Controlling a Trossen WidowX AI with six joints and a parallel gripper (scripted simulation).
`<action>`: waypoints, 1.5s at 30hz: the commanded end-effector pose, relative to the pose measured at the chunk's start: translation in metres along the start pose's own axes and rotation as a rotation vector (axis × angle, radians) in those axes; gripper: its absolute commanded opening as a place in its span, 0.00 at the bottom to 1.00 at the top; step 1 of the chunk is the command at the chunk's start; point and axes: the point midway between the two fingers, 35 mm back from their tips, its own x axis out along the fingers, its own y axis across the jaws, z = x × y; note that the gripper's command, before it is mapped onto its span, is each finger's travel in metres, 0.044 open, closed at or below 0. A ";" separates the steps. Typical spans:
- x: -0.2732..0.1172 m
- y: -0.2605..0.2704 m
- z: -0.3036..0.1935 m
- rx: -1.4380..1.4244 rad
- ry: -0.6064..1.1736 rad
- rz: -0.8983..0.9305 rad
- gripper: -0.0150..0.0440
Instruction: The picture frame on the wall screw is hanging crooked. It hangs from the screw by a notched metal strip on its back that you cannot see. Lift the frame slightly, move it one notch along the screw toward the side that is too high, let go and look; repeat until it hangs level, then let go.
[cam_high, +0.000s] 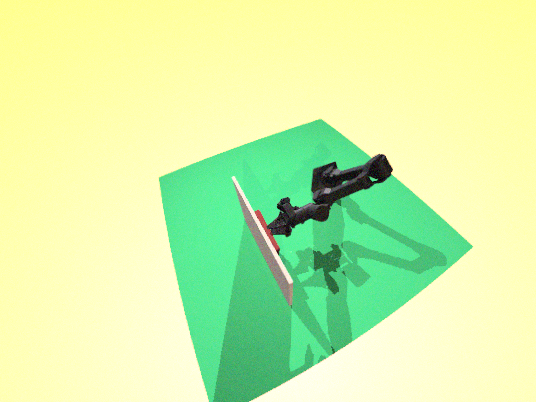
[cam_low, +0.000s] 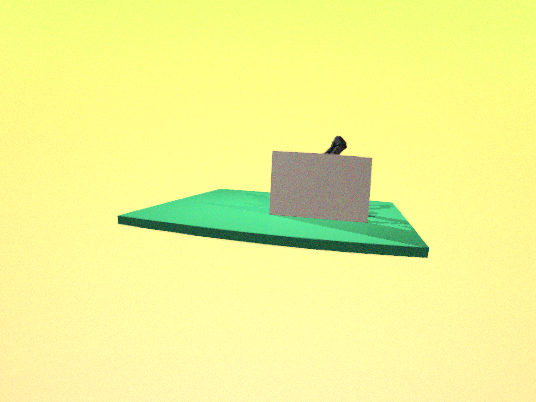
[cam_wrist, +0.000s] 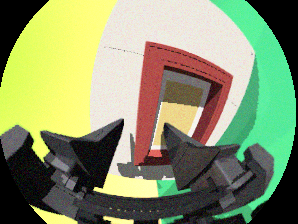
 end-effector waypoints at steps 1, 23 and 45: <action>0.001 0.002 -0.002 0.005 0.004 0.003 0.69; 0.001 0.002 -0.002 0.005 0.004 0.003 0.25; 0.000 0.006 0.000 0.005 0.004 0.003 0.25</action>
